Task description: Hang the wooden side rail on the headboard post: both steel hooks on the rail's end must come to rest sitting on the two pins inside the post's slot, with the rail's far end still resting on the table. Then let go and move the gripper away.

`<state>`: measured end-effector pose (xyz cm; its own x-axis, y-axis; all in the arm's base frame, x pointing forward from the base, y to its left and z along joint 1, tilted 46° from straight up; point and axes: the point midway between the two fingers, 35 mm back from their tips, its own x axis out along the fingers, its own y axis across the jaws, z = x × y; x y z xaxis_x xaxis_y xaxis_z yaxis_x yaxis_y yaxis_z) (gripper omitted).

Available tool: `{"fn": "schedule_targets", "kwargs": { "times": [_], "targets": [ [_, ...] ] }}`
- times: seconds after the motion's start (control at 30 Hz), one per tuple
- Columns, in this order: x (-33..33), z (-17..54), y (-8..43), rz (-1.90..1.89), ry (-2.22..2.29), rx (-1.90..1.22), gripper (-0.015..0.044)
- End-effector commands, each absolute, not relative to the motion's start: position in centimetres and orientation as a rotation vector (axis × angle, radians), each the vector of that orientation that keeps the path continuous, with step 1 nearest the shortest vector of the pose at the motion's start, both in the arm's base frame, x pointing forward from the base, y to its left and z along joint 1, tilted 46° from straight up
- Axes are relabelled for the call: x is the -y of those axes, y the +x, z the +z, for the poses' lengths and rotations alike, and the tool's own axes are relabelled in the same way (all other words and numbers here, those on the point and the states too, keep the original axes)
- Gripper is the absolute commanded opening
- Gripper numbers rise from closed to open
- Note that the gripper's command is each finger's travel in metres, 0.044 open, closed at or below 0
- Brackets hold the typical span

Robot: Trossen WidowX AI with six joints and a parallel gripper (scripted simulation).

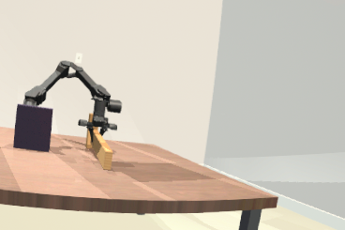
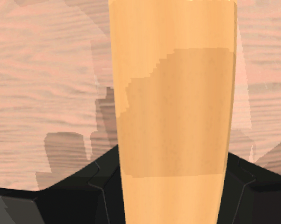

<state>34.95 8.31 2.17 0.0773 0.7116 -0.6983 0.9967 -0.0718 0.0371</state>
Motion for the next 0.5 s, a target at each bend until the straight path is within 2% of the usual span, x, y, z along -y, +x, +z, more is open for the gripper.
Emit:
{"fn": "schedule_targets", "kwargs": {
  "times": [0.0,0.47],
  "targets": [
    [-8.24,2.42,35.13,-0.712,1.85,-1.681,0.0],
    [-8.33,2.55,35.08,-0.712,1.85,-1.681,0.0]
  ]
}}
